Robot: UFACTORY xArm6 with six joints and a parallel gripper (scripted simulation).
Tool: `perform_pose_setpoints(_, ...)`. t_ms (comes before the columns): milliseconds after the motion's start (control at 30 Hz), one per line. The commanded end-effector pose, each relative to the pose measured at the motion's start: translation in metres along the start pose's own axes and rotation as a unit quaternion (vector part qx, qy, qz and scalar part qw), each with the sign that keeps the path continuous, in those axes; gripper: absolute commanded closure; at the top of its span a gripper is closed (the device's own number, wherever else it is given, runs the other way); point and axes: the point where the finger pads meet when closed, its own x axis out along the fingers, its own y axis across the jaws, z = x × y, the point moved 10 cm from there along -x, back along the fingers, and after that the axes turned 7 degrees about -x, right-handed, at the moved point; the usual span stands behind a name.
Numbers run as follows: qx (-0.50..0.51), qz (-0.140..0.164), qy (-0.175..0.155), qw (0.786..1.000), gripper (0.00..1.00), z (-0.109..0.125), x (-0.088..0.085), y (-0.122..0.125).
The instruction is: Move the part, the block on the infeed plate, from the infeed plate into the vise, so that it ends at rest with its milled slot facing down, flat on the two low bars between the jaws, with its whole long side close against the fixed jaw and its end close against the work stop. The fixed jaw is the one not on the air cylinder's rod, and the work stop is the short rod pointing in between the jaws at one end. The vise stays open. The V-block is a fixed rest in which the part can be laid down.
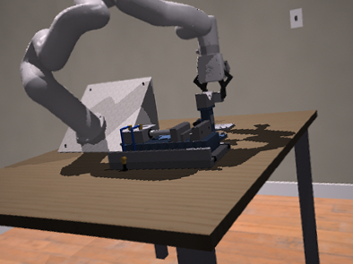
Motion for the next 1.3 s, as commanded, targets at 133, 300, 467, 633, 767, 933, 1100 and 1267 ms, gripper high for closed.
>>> perform_pose_setpoints(133,0.001,0.002,0.001,1.000,1.00,0.000,-0.024,0.001)
perform_pose_setpoints(300,0.001,0.002,0.001,1.000,1.00,0.000,-0.045,0.000)
perform_pose_setpoints(467,0.001,0.002,0.001,1.000,1.00,0.000,-0.064,0.000)
perform_pose_setpoints(633,0.001,0.002,0.001,1.000,1.00,0.000,-0.074,0.000)
perform_pose_setpoints(767,0.001,0.002,0.001,1.000,1.00,0.000,-0.085,0.000)
perform_pose_setpoints(933,0.001,0.002,0.001,1.000,1.00,0.000,-0.097,0.000)
perform_pose_setpoints(1100,0.001,0.002,0.001,1.000,1.00,0.000,-0.105,0.000)
perform_pose_setpoints(1267,0.001,0.002,0.001,1.000,1.00,0.000,-0.109,0.000)
